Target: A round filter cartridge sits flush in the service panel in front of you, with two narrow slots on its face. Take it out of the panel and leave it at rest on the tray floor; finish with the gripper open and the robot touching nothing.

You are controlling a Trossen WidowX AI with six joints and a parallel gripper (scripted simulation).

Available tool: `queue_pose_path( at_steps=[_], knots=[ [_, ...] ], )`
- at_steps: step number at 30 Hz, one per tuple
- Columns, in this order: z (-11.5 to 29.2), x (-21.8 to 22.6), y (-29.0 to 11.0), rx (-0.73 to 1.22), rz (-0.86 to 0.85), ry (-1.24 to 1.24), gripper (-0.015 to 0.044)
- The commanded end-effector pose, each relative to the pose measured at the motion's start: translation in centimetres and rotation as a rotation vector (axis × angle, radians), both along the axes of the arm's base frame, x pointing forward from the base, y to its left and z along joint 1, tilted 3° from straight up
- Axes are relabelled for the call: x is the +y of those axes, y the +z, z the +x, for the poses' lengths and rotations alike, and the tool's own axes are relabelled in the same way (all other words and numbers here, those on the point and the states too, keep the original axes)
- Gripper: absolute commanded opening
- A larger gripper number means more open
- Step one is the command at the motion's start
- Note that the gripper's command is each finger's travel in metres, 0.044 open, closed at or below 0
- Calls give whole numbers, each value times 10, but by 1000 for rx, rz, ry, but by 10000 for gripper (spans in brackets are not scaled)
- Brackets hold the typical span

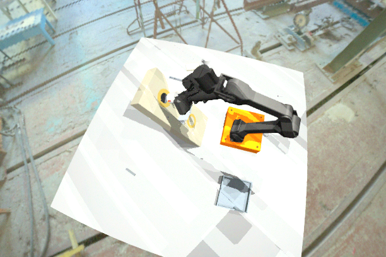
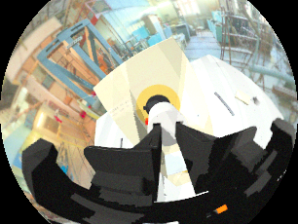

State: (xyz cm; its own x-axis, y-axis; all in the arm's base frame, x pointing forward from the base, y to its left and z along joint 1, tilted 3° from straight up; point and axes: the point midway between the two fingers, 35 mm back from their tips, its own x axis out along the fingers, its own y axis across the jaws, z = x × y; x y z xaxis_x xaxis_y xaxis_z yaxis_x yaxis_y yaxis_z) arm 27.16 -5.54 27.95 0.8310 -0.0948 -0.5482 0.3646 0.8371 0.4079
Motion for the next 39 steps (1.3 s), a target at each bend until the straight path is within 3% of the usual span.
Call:
queue_pose_path(
  at_steps=[1,20,24,35,39],
  knots=[
    [-6,2,-6,-10,-6,6,0],
    [-30,8,-62,-7,-5,6,0],
    [-27,7,-58,8,2,0,88],
    [-30,8,-62,-7,-5,6,88],
    [-19,5,-36,-9,-6,6,88]
  ],
)
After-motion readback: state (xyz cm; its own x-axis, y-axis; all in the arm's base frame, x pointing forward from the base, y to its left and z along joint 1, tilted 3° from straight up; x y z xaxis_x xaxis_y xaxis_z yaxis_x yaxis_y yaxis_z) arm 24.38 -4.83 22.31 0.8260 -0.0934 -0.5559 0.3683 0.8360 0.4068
